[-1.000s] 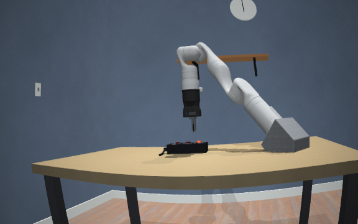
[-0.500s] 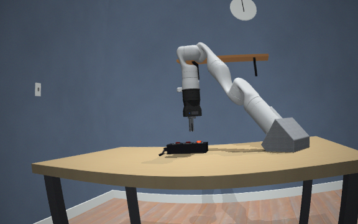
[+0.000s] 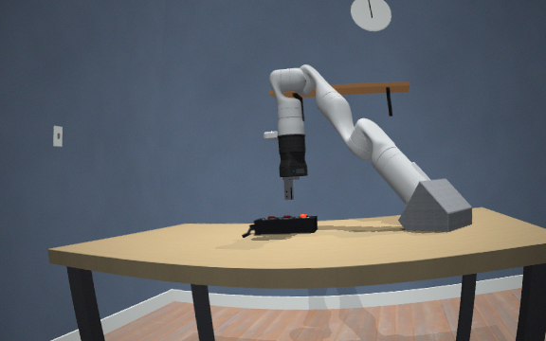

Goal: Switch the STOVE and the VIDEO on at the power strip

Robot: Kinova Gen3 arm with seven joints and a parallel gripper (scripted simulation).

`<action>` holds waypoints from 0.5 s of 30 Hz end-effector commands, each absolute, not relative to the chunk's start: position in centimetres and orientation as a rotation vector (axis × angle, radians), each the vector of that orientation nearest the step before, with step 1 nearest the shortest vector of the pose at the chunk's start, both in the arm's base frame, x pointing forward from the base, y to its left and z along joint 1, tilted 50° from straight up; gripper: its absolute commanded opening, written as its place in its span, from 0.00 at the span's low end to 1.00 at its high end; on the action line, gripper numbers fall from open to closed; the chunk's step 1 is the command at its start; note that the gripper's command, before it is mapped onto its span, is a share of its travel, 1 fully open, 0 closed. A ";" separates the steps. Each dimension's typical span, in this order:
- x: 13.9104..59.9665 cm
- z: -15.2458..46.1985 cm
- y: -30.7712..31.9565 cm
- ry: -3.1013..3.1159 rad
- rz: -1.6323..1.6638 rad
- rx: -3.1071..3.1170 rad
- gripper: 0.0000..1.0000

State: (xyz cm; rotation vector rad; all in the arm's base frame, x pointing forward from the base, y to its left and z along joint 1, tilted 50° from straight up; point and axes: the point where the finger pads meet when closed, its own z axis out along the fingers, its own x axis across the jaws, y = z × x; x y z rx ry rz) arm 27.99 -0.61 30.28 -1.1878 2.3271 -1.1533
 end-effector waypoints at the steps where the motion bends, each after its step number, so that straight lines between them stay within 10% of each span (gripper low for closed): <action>1: 28.1 30.3 -0.4 2.305 -1.169 -1.270 0.00; 15: 28.3 30.2 0.3 2.166 -1.257 -1.658 0.00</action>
